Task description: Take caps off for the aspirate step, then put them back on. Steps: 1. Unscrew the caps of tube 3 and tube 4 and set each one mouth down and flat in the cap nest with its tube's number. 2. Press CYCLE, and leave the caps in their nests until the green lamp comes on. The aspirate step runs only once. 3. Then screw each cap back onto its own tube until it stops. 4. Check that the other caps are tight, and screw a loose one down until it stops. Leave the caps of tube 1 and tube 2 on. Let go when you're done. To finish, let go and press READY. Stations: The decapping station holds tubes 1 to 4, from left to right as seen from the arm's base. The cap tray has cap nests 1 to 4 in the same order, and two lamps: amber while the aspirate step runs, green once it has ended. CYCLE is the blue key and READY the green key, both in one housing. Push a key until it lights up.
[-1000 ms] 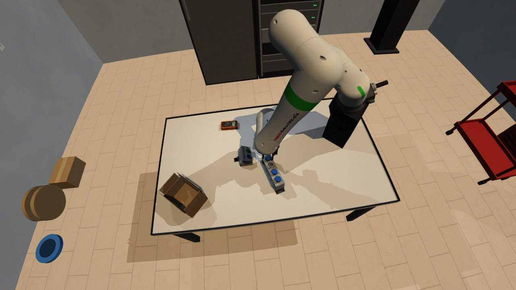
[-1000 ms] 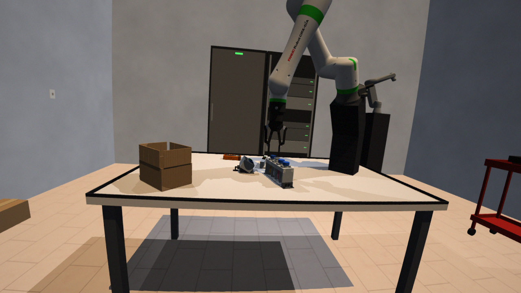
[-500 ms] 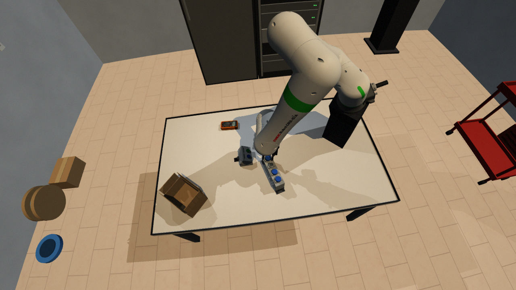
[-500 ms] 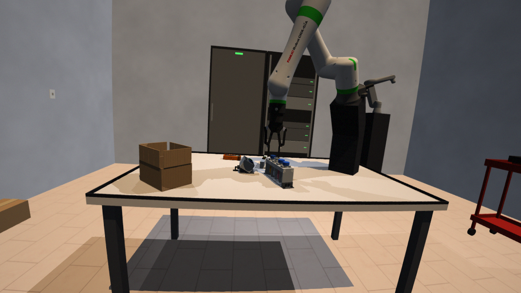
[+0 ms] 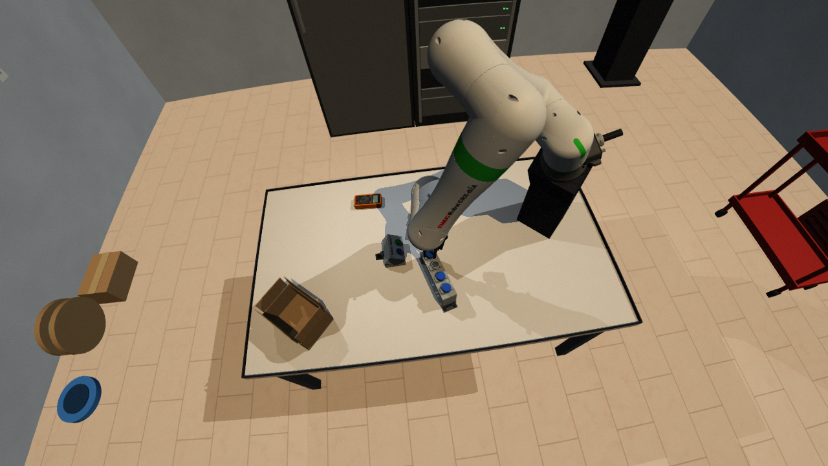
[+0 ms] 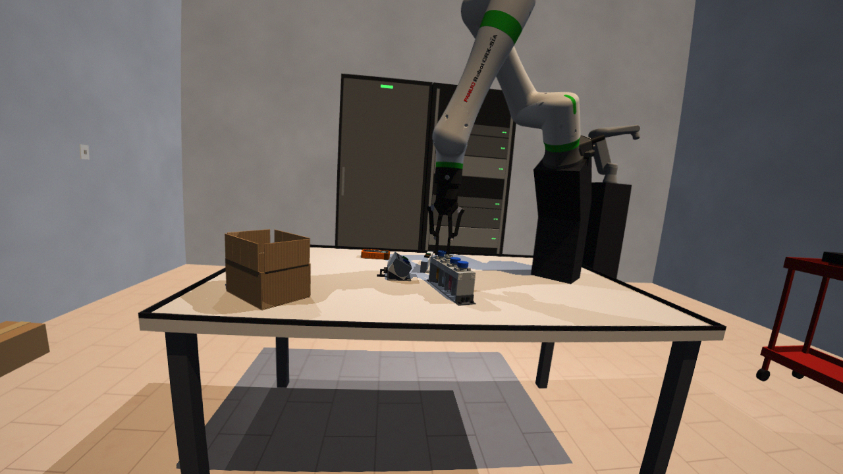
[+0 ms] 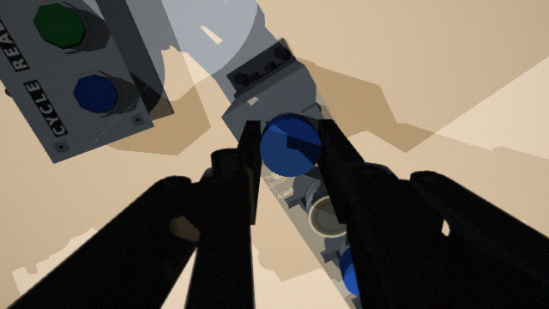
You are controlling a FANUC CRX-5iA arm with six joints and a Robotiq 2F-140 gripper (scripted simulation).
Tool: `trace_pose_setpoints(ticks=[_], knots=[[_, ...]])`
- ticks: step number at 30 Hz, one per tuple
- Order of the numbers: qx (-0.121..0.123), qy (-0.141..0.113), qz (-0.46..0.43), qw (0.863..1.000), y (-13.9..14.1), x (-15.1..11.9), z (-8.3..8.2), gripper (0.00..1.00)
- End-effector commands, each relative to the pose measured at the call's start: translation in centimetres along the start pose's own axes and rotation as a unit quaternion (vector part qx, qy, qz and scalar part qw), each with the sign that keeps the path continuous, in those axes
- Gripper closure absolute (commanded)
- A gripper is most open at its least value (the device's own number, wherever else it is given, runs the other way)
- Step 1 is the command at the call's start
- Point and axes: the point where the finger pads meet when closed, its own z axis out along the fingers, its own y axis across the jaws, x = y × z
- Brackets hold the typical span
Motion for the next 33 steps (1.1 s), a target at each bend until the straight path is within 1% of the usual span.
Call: trace_pose_setpoints(ticks=[1,6,8,10,11,15,19,22,25,27,28,31,33], knots=[[0.001,0.0,0.0,1.0,-0.08,-0.03,-0.05,0.7],[0.001,0.0,0.0,1.0,-0.08,-0.03,-0.05,0.7],[0.001,0.0,-0.05,0.999,-0.08,-0.02,-0.07,0.7],[0.001,0.0,-0.05,0.999,-0.08,-0.02,-0.07,0.7],[0.001,0.0,-0.075,0.997,-0.08,-0.02,-0.07,0.7],[0.001,0.0,-0.174,0.985,-0.08,-0.02,-0.08,0.7],[0.001,0.0,-0.272,0.962,-0.07,-0.02,-0.1,0.7],[0.001,0.0,-0.339,0.941,-0.07,-0.03,-0.11,0.7],[0.0,0.001,-0.402,0.915,-0.08,-0.02,-0.11,0.7],[0.0,0.001,-0.402,0.915,-0.08,-0.02,-0.11,0.7],[0.001,0.0,-0.434,0.901,-0.07,-0.03,-0.13,0.7],[0.001,0.0,-0.5,0.866,-0.08,-0.02,-0.13,0.7],[0.001,0.0,-0.5,0.866,-0.07,-0.03,-0.15,0.7]])
